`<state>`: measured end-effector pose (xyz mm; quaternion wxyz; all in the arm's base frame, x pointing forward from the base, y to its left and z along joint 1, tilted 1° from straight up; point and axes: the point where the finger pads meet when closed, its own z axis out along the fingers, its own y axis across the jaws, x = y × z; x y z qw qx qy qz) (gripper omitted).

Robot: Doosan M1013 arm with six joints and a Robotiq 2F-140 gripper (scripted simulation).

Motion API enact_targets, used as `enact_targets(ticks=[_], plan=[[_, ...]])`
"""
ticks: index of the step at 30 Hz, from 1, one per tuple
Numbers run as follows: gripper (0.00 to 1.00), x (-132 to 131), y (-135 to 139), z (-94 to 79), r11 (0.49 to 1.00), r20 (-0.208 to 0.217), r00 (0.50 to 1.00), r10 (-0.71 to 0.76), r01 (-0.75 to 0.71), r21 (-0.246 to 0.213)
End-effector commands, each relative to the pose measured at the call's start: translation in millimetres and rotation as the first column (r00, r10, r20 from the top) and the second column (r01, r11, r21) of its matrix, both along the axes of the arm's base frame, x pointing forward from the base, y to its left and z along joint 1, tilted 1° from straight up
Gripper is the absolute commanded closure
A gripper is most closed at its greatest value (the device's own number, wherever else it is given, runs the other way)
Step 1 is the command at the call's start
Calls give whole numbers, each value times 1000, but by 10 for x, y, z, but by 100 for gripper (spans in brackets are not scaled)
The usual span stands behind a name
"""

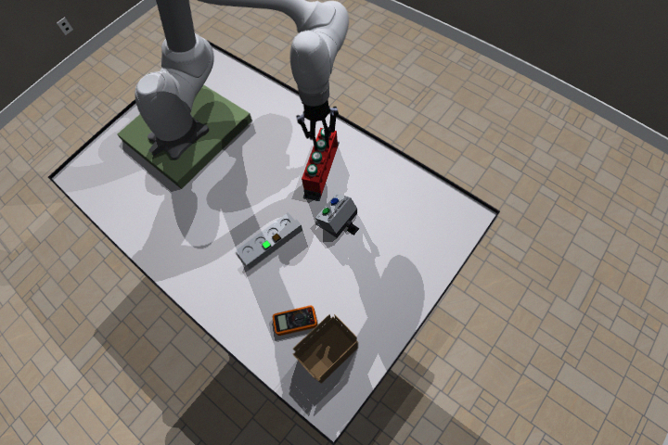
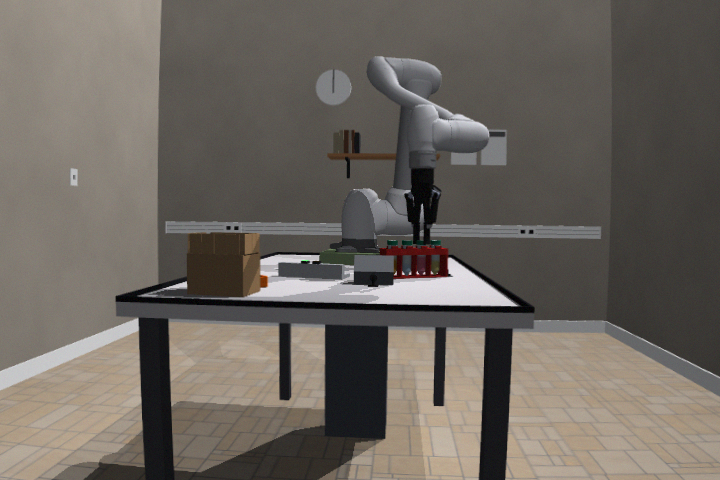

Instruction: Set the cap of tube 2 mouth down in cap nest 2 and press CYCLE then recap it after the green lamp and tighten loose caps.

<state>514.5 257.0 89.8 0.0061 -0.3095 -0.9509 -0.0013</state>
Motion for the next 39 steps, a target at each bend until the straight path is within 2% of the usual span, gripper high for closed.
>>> enact_targets(ticks=[1, 4, 6, 10, 16, 21, 23, 24, 25, 31, 32, 39], plan=[[70, 3, 2, 6, 995, 0, 995, -100, 100, 0], [70, 3, 2, 6, 969, -1, 969, -247, 247, -2], [70, 3, 2, 6, 969, -1, 969, -247, 247, -2], [70, 3, 2, 5, 901, -2, 901, -435, 435, -4], [70, 3, 2, 4, 740, -2, 740, -673, 672, -7], [70, 3, 2, 4, 574, -3, 574, -819, 819, -10], [70, 3, 2, 4, 574, -3, 574, -819, 819, -10], [70, 3, 2, 4, 515, -1, 515, -857, 857, -11], [70, 3, 2, 4, 500, -1, 500, -866, 866, -12], [70, 3, 2, 4, 500, -1, 500, -866, 866, -12], [59, 3, 2, -3, 500, -1, 500, -866, 866, -12], [59, 3, 2, -3, 500, -1, 500, -866, 866, -12]])
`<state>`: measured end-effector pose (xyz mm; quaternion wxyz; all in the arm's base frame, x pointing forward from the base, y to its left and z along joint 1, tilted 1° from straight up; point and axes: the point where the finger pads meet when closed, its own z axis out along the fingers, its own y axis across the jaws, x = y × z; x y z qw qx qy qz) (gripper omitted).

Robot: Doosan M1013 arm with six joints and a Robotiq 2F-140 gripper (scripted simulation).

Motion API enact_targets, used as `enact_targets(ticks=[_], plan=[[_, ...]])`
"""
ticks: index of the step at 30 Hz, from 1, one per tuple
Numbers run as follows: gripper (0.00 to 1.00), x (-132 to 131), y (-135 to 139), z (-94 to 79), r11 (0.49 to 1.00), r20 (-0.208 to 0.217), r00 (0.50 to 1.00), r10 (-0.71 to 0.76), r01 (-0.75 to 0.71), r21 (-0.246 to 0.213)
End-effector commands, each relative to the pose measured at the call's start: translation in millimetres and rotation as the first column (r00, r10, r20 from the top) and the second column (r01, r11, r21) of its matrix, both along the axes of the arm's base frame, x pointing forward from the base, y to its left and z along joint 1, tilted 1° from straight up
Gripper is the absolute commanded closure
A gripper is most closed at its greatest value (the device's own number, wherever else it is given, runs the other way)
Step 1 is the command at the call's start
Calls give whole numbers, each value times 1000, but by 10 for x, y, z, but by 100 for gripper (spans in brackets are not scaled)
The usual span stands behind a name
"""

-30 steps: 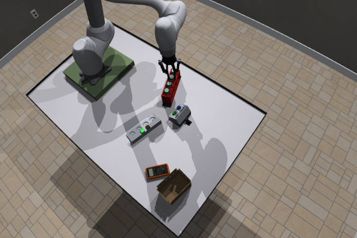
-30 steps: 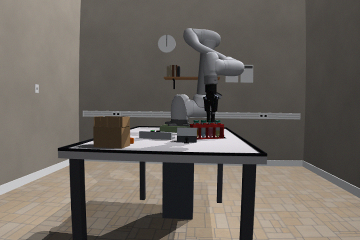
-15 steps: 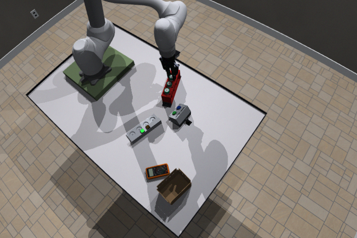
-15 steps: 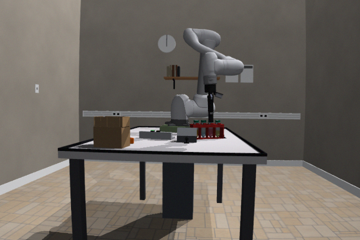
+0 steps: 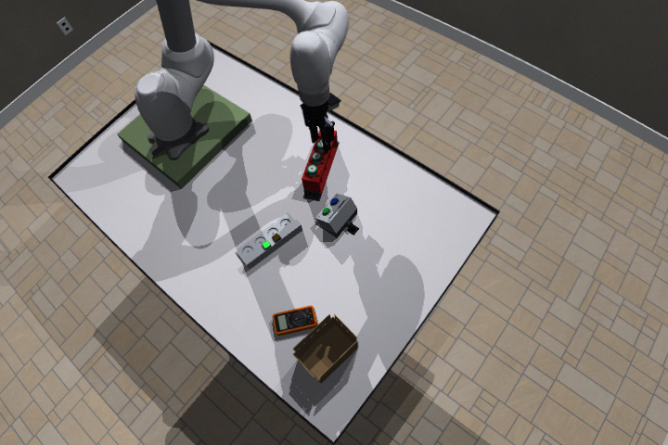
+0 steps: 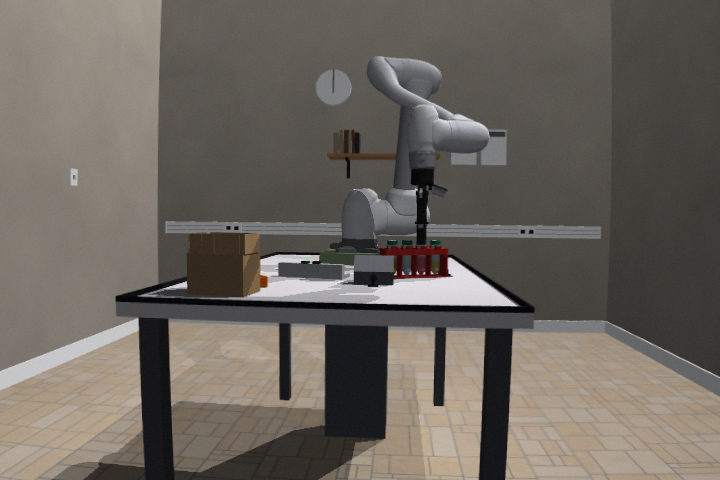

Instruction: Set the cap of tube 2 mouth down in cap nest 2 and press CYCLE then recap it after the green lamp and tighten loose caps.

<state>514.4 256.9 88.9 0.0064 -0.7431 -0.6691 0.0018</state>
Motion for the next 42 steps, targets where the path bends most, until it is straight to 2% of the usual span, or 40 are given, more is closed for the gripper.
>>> enact_targets(ticks=[1, 5, 7, 9, 12, 16, 18, 19, 20, 27, 28, 42], plan=[[59, 3, 3, 5, 1000, 1, 1000, -1, 1, 0], [59, 3, 2, 6, 1000, 1, 1000, -1, 1, 1], [59, 3, 3, 10, 986, 2, 986, 165, -165, 2], [59, 3, 3, 10, 954, 4, 954, 301, -301, 3], [59, 3, 3, 10, 910, 5, 910, 415, -415, 3], [59, 3, 3, 10, 820, 7, 820, 572, -572, 3], [59, 3, 3, 10, 820, 7, 820, 572, -572, 3], [59, 3, 3, 10, 757, 8, 757, 654, -654, 5], [59, 3, 3, 10, 738, 9, 738, 675, -675, 5], [59, 3, 3, 10, 738, 9, 738, 675, -675, 5], [70, 3, 3, 10, 738, 9, 738, 675, -675, 5], [70, 3, 3, 11, 738, 9, 738, 675, -675, 5]])
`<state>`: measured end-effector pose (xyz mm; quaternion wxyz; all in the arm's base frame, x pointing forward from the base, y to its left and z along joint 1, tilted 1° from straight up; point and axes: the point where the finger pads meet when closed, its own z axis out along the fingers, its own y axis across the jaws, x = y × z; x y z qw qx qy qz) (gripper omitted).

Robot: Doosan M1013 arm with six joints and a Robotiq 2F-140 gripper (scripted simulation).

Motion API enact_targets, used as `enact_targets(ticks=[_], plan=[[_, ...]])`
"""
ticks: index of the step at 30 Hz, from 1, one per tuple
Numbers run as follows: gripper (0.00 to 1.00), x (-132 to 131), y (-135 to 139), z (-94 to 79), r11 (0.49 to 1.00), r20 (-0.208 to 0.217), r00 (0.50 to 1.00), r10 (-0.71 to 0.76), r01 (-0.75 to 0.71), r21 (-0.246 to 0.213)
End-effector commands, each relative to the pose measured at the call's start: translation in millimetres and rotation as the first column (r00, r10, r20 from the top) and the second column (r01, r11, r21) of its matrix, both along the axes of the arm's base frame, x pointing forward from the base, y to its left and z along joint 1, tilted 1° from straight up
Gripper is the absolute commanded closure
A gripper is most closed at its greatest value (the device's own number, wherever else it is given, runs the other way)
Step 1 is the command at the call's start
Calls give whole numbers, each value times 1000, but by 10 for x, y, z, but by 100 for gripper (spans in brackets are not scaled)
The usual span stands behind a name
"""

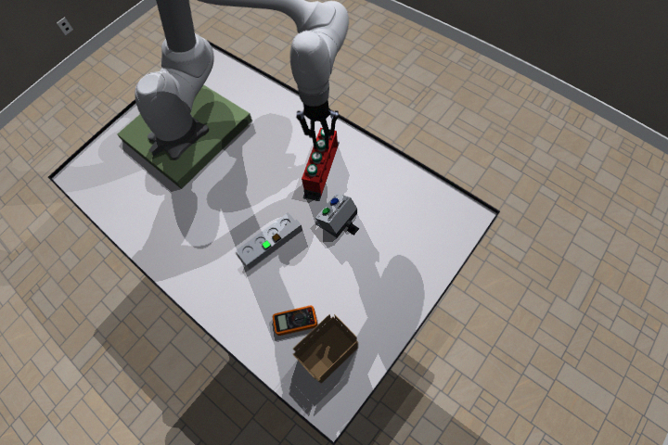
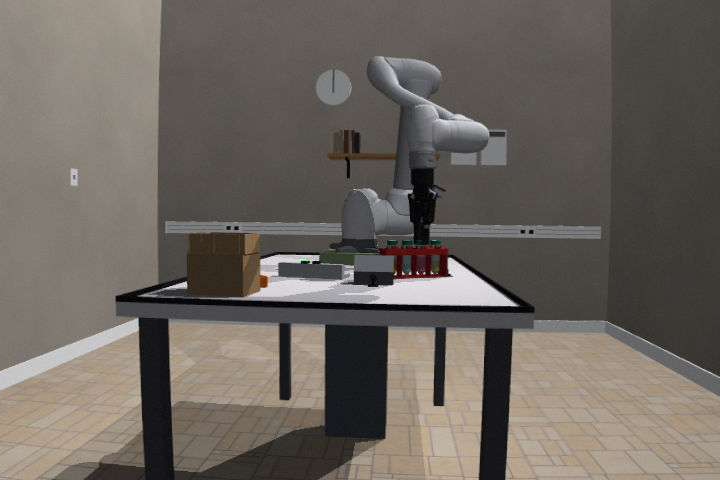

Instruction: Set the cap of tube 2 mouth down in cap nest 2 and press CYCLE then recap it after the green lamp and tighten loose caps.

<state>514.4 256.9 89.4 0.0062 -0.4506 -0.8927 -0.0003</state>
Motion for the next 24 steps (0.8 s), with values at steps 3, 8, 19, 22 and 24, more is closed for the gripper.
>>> enact_targets(ticks=[3, 8, 19, 22, 24], plan=[[70, 3, 2, 6, 989, 0, 989, -149, 149, 0], [70, 3, 2, 6, 921, -1, 921, -389, 389, -3], [59, 3, 2, 1, 906, -2, 906, -422, 422, -4], [59, 3, 2, 1, 906, -2, 906, -422, 422, -4], [59, 3, 2, 1, 906, -2, 906, -422, 422, -4]])
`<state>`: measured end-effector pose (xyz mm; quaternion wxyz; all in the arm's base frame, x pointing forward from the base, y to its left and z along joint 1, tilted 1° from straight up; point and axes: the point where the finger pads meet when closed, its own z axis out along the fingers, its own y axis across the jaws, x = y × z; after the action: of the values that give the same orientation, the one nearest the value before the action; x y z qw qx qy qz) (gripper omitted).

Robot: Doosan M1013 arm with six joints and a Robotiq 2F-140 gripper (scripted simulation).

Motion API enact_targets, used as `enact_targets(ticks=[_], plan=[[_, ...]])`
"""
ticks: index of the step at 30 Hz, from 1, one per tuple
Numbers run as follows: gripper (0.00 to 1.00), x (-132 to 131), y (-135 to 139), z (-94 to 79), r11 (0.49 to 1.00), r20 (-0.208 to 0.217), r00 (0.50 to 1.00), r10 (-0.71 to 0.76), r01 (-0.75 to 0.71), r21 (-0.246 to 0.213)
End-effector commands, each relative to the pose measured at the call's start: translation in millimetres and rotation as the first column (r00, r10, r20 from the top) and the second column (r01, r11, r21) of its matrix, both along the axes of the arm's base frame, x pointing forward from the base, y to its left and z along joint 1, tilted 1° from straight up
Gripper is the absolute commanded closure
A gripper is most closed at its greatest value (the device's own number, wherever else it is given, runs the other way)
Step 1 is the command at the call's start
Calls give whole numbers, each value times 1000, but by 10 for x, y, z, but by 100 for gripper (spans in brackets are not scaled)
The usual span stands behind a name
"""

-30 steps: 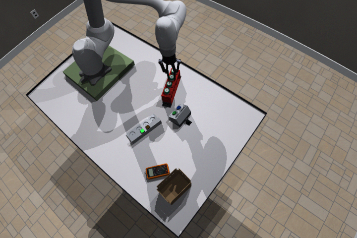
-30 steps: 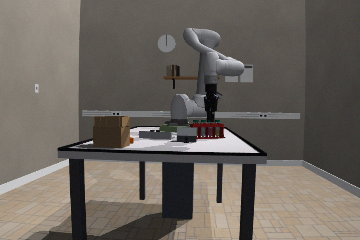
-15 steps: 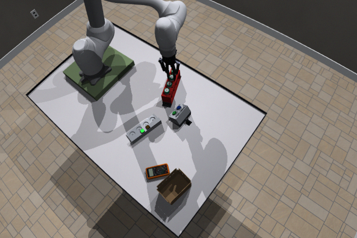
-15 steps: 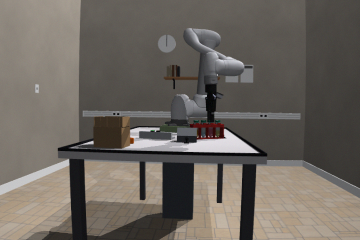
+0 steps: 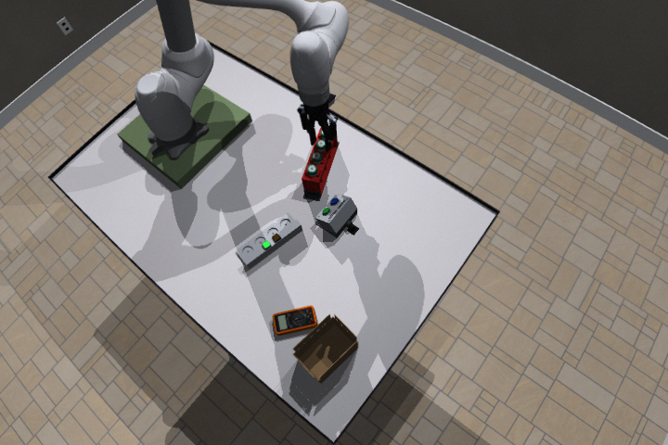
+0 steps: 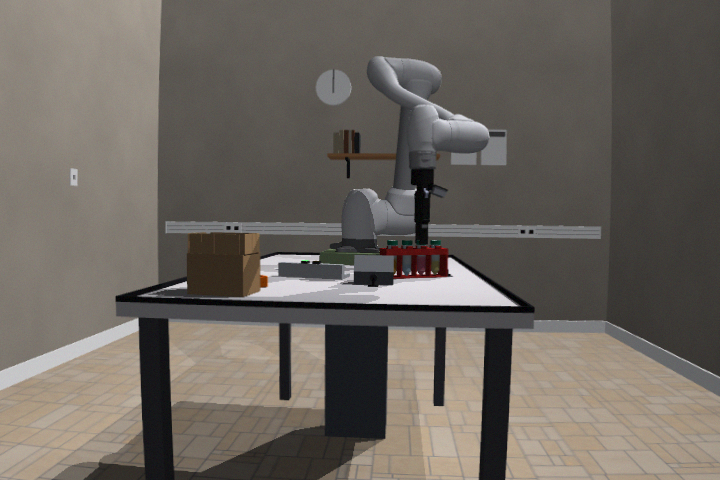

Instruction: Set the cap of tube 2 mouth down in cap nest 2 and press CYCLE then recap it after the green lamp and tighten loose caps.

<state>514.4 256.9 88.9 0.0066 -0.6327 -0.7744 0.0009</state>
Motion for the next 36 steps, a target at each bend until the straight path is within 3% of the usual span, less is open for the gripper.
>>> enact_targets(ticks=[1, 5, 18, 25, 29, 33, 36], plan=[[59, 3, 2, 6, 1000, 1, 1000, 0, 0, 1], [59, 3, 2, 6, 1000, 1, 1000, 0, 0, 1], [59, 7, 0, 396, 1000, 1, 1000, -1, 1, 0], [59, 8, 0, 465, 1000, 1, 1000, -1, 1, 0], [59, -127, 303, 469, 952, 4, 952, 305, -305, 3], [59, -204, 476, 471, 895, 5, 895, 445, -445, 4], [59, -203, 475, 471, 895, 5, 895, 445, -445, 4]])
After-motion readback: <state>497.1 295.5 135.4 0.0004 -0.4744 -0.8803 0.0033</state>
